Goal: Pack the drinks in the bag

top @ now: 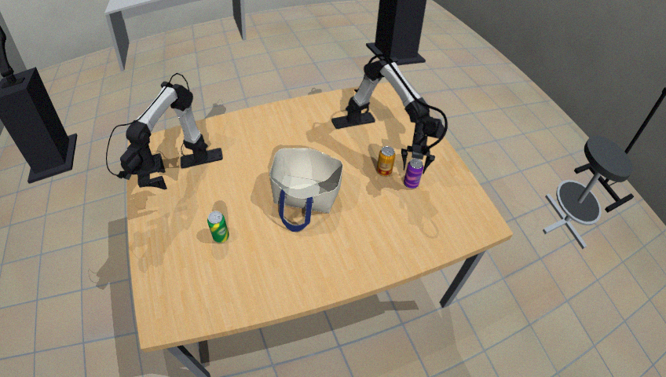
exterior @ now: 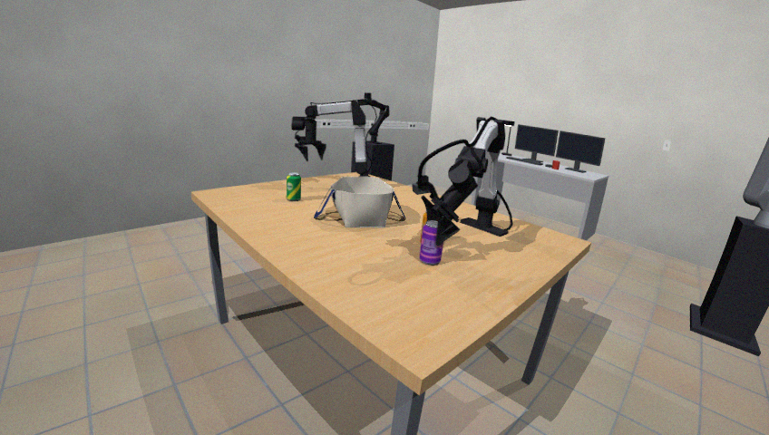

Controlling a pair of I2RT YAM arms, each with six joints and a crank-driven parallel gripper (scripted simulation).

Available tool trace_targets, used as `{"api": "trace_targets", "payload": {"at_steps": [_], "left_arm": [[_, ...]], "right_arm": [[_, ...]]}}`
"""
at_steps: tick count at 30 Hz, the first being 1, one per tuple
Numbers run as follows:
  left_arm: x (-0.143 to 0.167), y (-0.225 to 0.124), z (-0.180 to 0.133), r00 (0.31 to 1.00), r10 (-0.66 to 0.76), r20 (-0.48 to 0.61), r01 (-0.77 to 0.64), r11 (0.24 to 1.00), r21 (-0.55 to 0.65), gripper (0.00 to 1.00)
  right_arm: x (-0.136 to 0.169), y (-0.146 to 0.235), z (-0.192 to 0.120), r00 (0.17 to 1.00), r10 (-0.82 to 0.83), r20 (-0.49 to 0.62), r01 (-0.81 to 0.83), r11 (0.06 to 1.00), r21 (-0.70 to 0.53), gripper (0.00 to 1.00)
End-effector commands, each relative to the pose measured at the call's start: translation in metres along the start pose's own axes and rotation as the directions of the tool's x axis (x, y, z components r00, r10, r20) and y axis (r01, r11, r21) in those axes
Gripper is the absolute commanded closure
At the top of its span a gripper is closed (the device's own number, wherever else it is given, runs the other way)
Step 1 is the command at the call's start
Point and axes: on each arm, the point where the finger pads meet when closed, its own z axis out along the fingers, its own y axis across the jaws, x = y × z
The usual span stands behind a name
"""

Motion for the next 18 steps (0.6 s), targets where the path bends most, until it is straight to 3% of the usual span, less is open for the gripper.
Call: {"api": "trace_targets", "payload": {"at_steps": [1, 9, 10, 18], "left_arm": [[-0.024, 0.012, -0.005, 0.995, 0.066, 0.074, -0.063, 0.997, -0.039, 0.11], [-0.029, 0.02, -0.006, 0.993, 0.072, 0.09, -0.067, 0.996, -0.054, 0.11], [-0.03, 0.018, -0.006, 0.994, 0.062, 0.09, -0.058, 0.997, -0.051, 0.22], [-0.029, 0.019, -0.006, 0.994, 0.063, 0.087, -0.058, 0.997, -0.054, 0.23]], "right_arm": [[-0.005, 0.004, -0.014, 0.998, 0.001, 0.064, 0.002, 0.999, -0.04, 0.0], [-0.005, 0.004, -0.014, 0.998, 0.001, 0.064, 0.002, 0.999, -0.04, 0.0], [-0.005, 0.004, -0.014, 0.998, 0.001, 0.064, 0.002, 0.999, -0.04, 0.0], [-0.005, 0.004, -0.014, 0.998, 0.001, 0.064, 0.002, 0.999, -0.04, 0.0]]}}
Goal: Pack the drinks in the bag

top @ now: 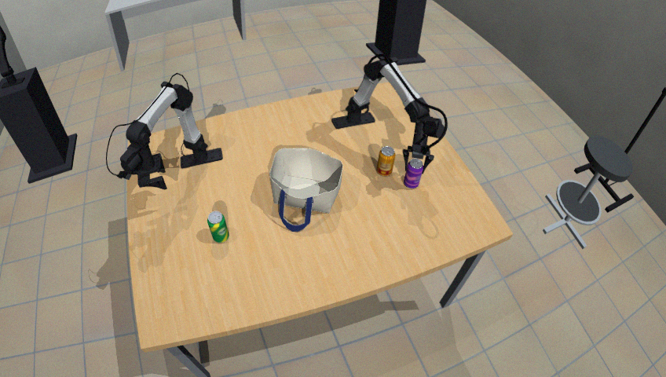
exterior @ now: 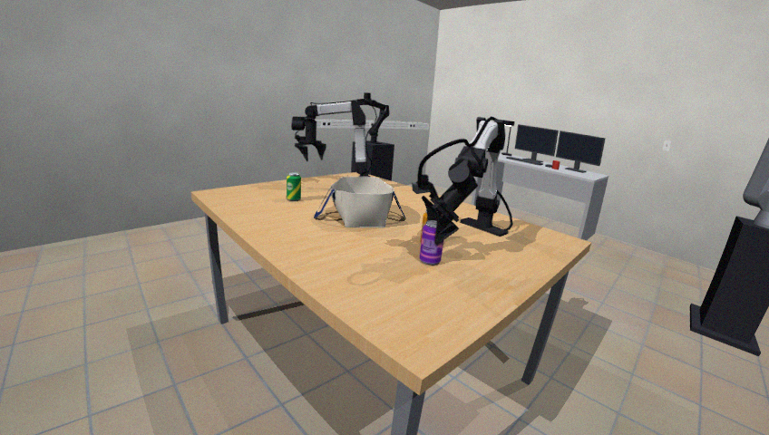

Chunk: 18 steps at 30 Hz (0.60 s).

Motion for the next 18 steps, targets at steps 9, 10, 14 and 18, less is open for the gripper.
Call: {"api": "trace_targets", "payload": {"at_steps": [9, 10, 14, 18], "left_arm": [[-0.0265, 0.0178, -0.0061, 0.996, 0.05, 0.079, -0.046, 0.998, -0.05, 0.25], [-0.0265, 0.0178, -0.0061, 0.996, 0.05, 0.079, -0.046, 0.998, -0.05, 0.25], [-0.0265, 0.0178, -0.0061, 0.996, 0.05, 0.079, -0.046, 0.998, -0.05, 0.26], [-0.0265, 0.0178, -0.0061, 0.996, 0.05, 0.079, -0.046, 0.998, -0.05, 0.26]], "right_arm": [[-0.0048, 0.004, -0.0135, 0.998, 0.001, 0.064, 0.002, 0.999, -0.04, 0.0], [-0.0048, 0.004, -0.0135, 0.998, 0.001, 0.064, 0.002, 0.999, -0.04, 0.0], [-0.0048, 0.004, -0.0136, 0.998, 0.001, 0.064, 0.002, 0.999, -0.04, 0.0], [-0.0048, 0.004, -0.0136, 0.998, 0.001, 0.064, 0.002, 0.999, -0.04, 0.0]]}}
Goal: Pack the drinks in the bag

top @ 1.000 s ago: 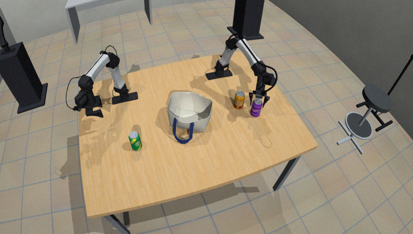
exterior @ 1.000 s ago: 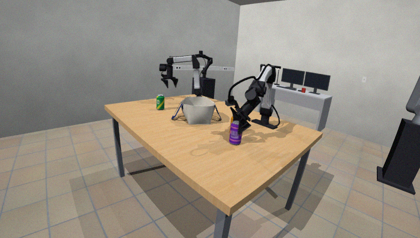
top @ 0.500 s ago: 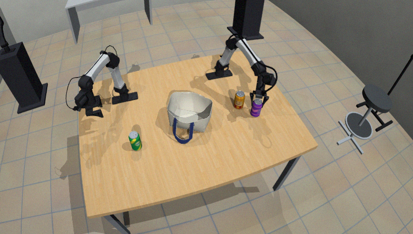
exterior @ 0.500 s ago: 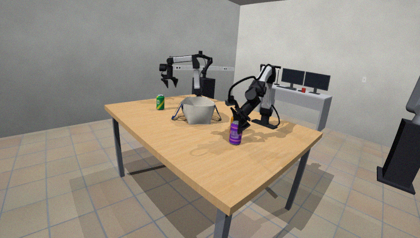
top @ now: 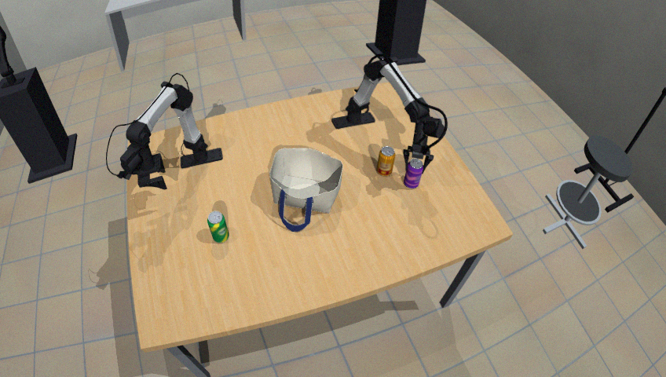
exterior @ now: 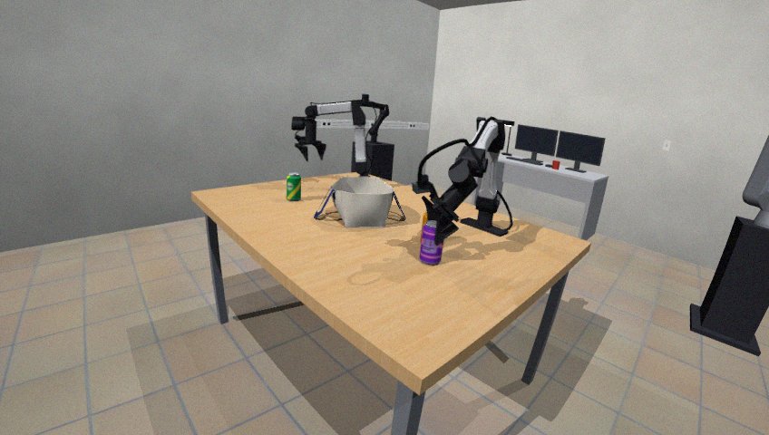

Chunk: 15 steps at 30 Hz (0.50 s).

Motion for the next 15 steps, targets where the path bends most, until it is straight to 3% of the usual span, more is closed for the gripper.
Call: {"api": "trace_targets", "payload": {"at_steps": [1, 15], "left_arm": [[-0.0264, 0.0177, -0.0061, 0.996, 0.05, 0.078, -0.046, 0.998, -0.05, 0.26], [-0.0264, 0.0177, -0.0061, 0.996, 0.05, 0.078, -0.046, 0.998, -0.05, 0.26]], "right_arm": [[-0.0048, 0.004, -0.0135, 0.998, 0.001, 0.064, 0.002, 0.999, -0.04, 0.0], [-0.0048, 0.004, -0.0135, 0.998, 0.001, 0.064, 0.002, 0.999, -0.04, 0.0]]}}
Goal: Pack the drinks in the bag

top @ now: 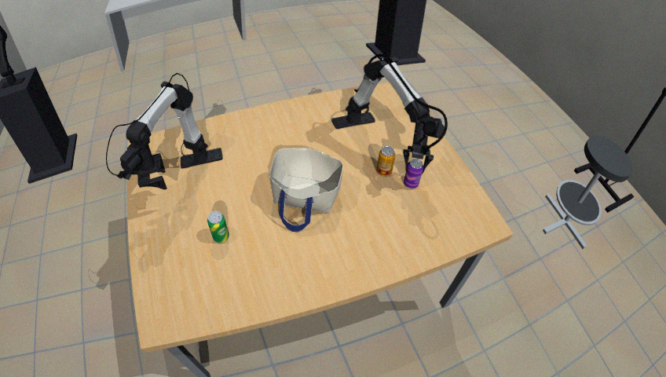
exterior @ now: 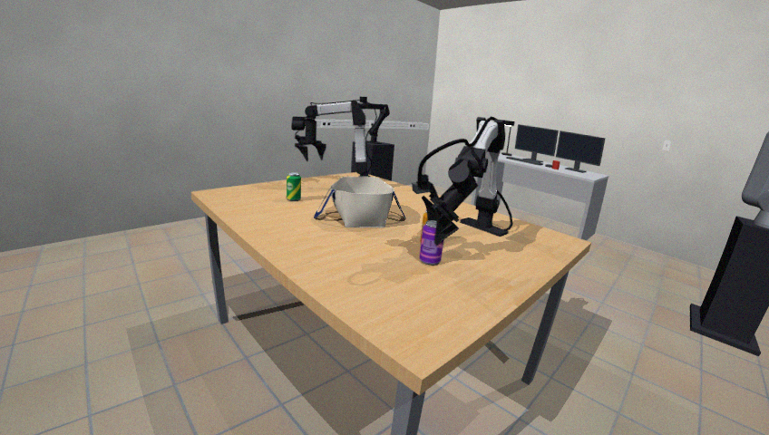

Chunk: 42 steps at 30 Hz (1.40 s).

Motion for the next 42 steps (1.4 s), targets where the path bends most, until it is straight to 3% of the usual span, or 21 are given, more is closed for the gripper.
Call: {"api": "trace_targets", "payload": {"at_steps": [1, 19, 20, 22, 34, 42], "left_arm": [[-0.026, 0.018, -0.006, 0.996, 0.05, 0.078, -0.046, 0.998, -0.05, 0.26], [-0.026, 0.018, -0.006, 0.996, 0.05, 0.078, -0.046, 0.998, -0.05, 0.26], [-0.019, 0.001, -0.019, 1.0, 0.009, 0.028, -0.009, 1.0, -0.003, 0.26], [-0.026, 0.001, -0.028, 0.999, 0.001, 0.039, -0.001, 1.0, -0.01, 0.26], [-0.069, 0.016, -0.057, 0.992, 0.063, 0.109, -0.055, 0.996, -0.075, 0.26], [-0.071, 0.008, -0.075, 0.996, 0.038, 0.083, -0.034, 0.998, -0.051, 0.26]], "right_arm": [[-0.005, 0.004, -0.014, 0.998, 0.001, 0.064, 0.002, 0.999, -0.04, 0.0], [-0.005, 0.004, -0.014, 0.998, 0.001, 0.064, 0.002, 0.999, -0.04, 0.0], [-0.005, 0.004, -0.014, 0.998, 0.001, 0.064, 0.002, 0.999, -0.04, 0.0], [-0.005, 0.004, -0.014, 0.998, 0.001, 0.064, 0.002, 0.999, -0.04, 0.0], [-0.005, 0.004, -0.014, 0.998, 0.001, 0.064, 0.002, 0.999, -0.04, 0.0], [-0.005, 0.004, -0.014, 0.998, 0.001, 0.064, 0.002, 0.999, -0.04, 0.0]]}}
